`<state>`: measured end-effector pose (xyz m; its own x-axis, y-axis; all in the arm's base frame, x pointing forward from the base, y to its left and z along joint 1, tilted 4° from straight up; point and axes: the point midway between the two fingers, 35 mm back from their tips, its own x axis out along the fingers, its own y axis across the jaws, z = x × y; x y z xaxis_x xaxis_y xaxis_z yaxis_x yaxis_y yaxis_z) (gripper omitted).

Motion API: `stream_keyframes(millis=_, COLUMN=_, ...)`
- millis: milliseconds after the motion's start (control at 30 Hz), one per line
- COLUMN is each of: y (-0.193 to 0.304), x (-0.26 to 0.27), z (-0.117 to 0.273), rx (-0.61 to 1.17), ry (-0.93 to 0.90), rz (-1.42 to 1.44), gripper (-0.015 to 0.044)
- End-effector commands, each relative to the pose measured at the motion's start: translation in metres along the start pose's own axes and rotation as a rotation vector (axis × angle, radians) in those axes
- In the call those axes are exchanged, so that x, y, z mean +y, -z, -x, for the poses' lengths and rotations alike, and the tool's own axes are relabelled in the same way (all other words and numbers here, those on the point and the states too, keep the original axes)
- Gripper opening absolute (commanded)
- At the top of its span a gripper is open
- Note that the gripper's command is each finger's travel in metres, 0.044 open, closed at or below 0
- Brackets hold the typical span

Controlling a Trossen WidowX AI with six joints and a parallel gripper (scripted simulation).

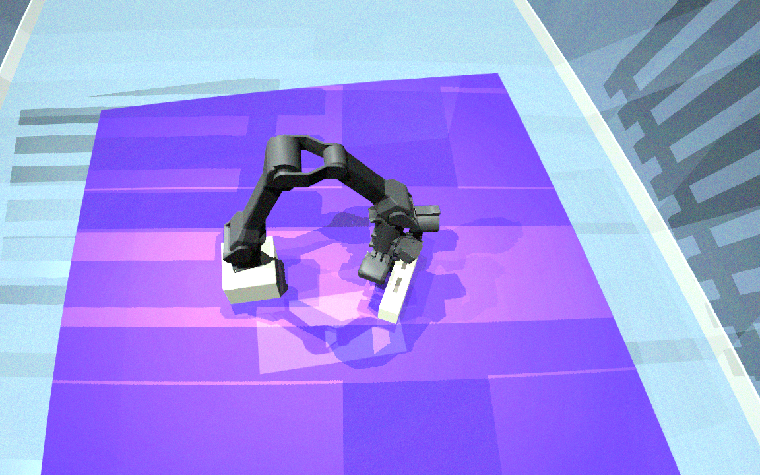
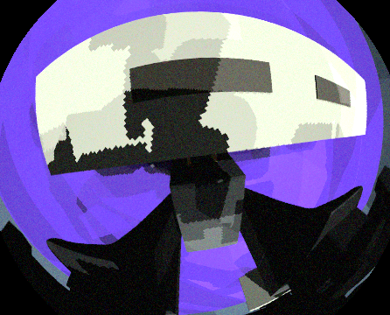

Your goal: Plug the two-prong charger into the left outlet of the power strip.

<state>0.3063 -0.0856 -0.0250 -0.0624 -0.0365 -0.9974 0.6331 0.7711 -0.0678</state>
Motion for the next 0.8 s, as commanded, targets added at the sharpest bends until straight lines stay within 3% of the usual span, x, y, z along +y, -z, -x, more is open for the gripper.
stream_keyframes(millis=0, y=0.0019, x=0.0, z=0.0008, rx=-0.002, ry=-0.003, rz=-0.004, gripper=0.0)
stream_keyframes(millis=767, y=0.004, x=-0.0003, z=-0.001, rx=-0.001, ry=-0.003, rz=-0.004, gripper=0.0)
